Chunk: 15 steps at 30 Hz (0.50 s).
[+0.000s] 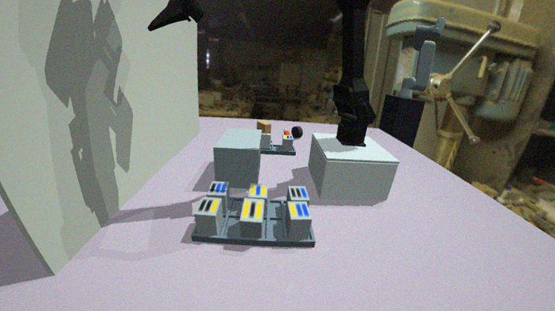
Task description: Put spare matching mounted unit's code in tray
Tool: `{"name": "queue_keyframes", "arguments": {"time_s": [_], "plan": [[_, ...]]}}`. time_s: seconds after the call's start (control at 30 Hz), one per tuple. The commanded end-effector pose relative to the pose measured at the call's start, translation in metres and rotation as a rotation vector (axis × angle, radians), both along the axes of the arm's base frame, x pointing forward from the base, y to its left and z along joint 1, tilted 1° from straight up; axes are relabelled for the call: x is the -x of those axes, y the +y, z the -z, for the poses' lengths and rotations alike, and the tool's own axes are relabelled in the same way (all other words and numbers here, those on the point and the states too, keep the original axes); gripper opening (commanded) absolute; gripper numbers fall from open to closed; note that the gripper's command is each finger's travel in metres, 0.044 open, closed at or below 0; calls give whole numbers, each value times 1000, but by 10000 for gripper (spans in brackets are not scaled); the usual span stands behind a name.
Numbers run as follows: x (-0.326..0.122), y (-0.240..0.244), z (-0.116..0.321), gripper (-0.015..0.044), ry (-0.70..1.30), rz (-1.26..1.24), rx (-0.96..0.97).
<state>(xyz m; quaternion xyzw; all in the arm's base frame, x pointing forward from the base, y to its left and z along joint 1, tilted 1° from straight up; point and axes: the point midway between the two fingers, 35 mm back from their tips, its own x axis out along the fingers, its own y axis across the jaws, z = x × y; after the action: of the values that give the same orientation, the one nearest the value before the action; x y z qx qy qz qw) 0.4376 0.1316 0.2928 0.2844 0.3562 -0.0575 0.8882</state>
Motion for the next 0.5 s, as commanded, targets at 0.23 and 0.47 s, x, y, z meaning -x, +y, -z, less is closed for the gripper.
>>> {"name": "queue_keyframes", "arguments": {"time_s": [0.23,0.47], "plan": [[44,-104,129,440,597,-386,334],[67,-127,150,440,739,-520,328]]}}
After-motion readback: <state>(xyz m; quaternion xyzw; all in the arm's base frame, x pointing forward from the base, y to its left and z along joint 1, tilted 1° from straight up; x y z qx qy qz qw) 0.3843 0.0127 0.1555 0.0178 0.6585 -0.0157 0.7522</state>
